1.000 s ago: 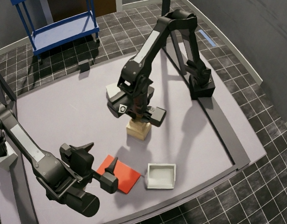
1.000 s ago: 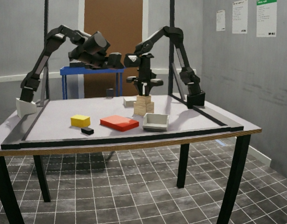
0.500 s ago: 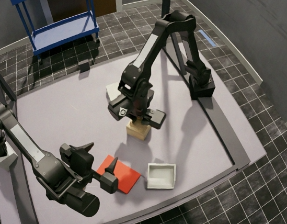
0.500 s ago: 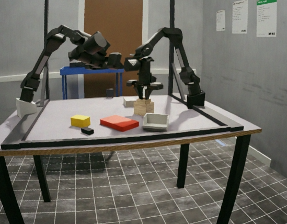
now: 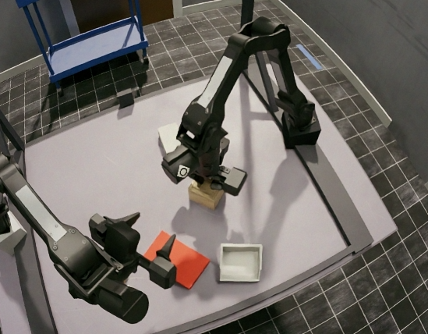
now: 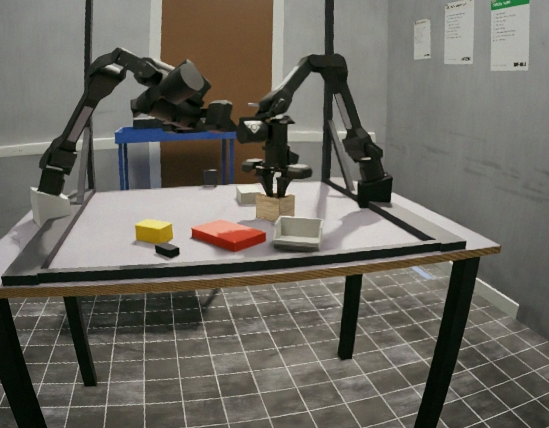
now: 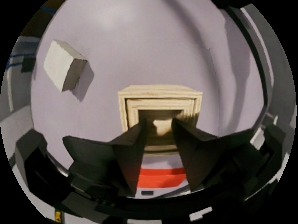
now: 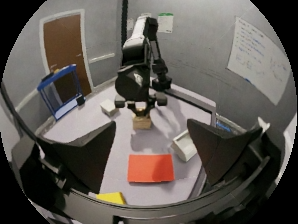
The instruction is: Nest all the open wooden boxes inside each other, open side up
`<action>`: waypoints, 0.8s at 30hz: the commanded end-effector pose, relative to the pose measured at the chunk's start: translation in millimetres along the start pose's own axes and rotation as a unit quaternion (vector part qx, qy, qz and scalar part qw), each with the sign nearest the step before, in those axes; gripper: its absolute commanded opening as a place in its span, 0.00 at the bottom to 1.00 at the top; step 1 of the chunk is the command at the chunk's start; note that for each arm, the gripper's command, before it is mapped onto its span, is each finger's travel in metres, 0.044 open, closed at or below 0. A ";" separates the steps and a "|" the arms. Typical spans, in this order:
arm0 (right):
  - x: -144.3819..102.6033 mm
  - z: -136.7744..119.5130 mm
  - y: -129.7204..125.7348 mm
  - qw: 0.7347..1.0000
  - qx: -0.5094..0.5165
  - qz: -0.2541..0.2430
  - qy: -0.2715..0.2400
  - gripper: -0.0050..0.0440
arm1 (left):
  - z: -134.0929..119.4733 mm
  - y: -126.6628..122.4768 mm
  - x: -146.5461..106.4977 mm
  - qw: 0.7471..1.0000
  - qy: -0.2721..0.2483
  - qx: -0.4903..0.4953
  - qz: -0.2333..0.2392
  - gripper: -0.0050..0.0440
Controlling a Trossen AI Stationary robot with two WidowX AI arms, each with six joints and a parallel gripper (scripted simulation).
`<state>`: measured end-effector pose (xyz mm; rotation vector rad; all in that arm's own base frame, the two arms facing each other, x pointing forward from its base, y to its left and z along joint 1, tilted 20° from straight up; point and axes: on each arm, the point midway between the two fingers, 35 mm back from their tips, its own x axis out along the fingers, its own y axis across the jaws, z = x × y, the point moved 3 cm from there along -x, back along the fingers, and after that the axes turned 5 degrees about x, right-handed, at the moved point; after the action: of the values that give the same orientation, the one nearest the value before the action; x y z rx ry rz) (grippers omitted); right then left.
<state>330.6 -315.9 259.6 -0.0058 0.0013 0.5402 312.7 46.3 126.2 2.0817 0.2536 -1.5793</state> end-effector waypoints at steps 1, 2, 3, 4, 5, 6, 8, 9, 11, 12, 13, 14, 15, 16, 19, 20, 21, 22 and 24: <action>-1.6 9.1 0.0 1.000 -0.012 -0.001 -0.001 0.92 | -0.5 0.6 3.0 1.000 0.004 0.000 0.000 0.53; -1.6 9.1 0.0 1.000 -0.012 -0.001 -0.001 0.92 | -4.0 2.4 -3.0 1.000 0.014 0.003 0.004 0.53; -1.6 9.1 0.0 1.000 -0.012 -0.001 -0.001 0.92 | -0.7 0.5 3.2 1.000 0.004 0.000 0.000 0.53; -1.6 9.1 0.0 1.000 -0.012 -0.001 -0.001 0.92 | -0.6 0.7 3.6 1.000 0.004 0.000 0.000 0.53; -1.6 9.1 0.0 1.000 -0.012 -0.001 -0.001 0.92 | -3.9 2.1 1.5 1.000 0.009 0.001 0.002 0.53; -1.6 9.1 0.0 1.000 -0.012 -0.001 -0.001 0.92 | -0.8 0.3 4.1 1.000 0.004 0.000 0.000 0.53; -1.6 9.1 0.0 1.000 -0.012 -0.001 -0.001 0.92 | -0.8 0.1 4.9 1.000 0.004 0.000 0.000 0.53; -1.6 9.1 0.0 1.000 -0.012 -0.001 -0.001 0.92 | -0.8 0.3 4.3 1.000 0.006 0.000 0.001 0.53; -1.6 9.1 0.0 1.000 -0.012 -0.001 -0.001 0.92 | -0.9 1.2 2.3 1.000 0.010 0.001 0.002 0.53; -1.6 9.1 0.0 1.000 -0.012 -0.001 -0.001 0.92 | -1.2 1.5 2.1 1.000 0.010 0.002 0.002 0.53; -1.6 9.1 0.0 1.000 -0.012 -0.001 -0.001 0.92 | -3.5 2.8 0.0 1.000 0.014 0.002 0.004 0.53; -1.6 9.1 0.0 1.000 -0.012 -0.001 -0.001 0.92 | -3.5 2.8 0.0 1.000 0.014 0.002 0.003 0.53; -1.6 9.1 0.0 1.000 -0.012 -0.001 -0.001 0.92 | -3.5 2.8 0.0 1.000 0.014 0.002 0.003 0.53; -1.6 9.1 0.0 1.000 -0.012 -0.001 -0.001 0.92 | -3.5 2.8 0.0 1.000 0.014 0.002 0.003 0.53; -1.6 9.1 0.0 1.000 -0.012 -0.001 -0.001 0.92 | -1.1 1.2 1.9 1.000 0.010 0.002 0.003 0.53; -1.6 9.1 0.0 1.000 -0.012 -0.001 -0.001 0.92 | -0.5 0.9 2.2 1.000 0.010 0.002 0.003 0.53; -1.6 9.1 0.0 1.000 -0.012 -0.001 -0.001 0.92 | -0.5 0.9 1.8 1.000 0.010 0.002 0.003 0.53; -1.6 9.1 0.0 1.000 -0.012 -0.001 -0.001 0.92 | -0.4 1.0 1.4 1.000 0.011 0.002 0.003 0.53; -1.6 9.1 0.0 1.000 -0.012 -0.001 -0.001 0.92 | -0.4 1.1 0.7 1.000 0.012 0.002 0.003 0.53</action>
<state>330.6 -315.9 259.6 -0.0058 0.0013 0.5402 314.8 45.6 120.4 2.0858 0.2528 -1.5744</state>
